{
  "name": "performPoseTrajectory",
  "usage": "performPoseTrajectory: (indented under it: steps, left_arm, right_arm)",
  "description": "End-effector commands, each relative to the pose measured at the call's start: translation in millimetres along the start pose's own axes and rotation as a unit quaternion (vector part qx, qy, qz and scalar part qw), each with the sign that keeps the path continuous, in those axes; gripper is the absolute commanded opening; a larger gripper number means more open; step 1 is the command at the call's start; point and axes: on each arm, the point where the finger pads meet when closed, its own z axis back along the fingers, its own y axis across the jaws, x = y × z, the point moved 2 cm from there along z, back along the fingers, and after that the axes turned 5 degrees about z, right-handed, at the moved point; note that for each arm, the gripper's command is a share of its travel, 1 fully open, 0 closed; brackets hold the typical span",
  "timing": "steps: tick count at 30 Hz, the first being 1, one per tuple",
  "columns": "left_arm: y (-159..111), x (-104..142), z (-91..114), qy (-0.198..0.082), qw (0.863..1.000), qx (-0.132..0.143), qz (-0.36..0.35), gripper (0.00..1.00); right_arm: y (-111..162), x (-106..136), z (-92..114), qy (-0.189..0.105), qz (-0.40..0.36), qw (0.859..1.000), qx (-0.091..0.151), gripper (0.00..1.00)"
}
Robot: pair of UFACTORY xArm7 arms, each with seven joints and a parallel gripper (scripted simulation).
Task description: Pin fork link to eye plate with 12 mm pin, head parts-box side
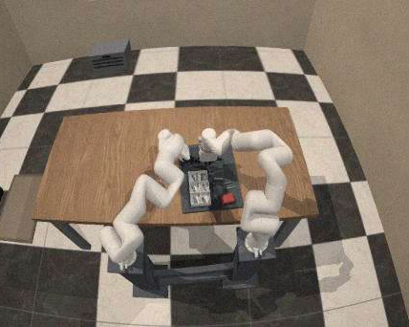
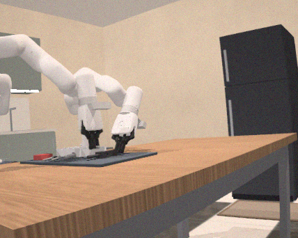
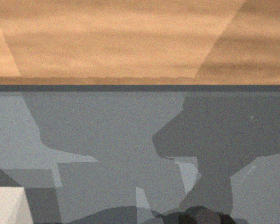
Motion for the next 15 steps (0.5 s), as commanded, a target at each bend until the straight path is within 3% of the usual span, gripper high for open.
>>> performPoseTrajectory:
  steps: [1,15]
  left_arm:
    - [1.0,1.8,2.0,-0.001,1.000,0.002,-0.001,0.00]
    - [1.0,1.8,2.0,-0.001,1.000,0.002,-0.001,0.00]
  right_arm:
    - [-0.6,-1.6,1.5,0.002,0.000,1.000,-0.001,0.00]
    - [-0.7,-0.7,-9.0,0.002,0.000,1.000,-0.001,0.00]
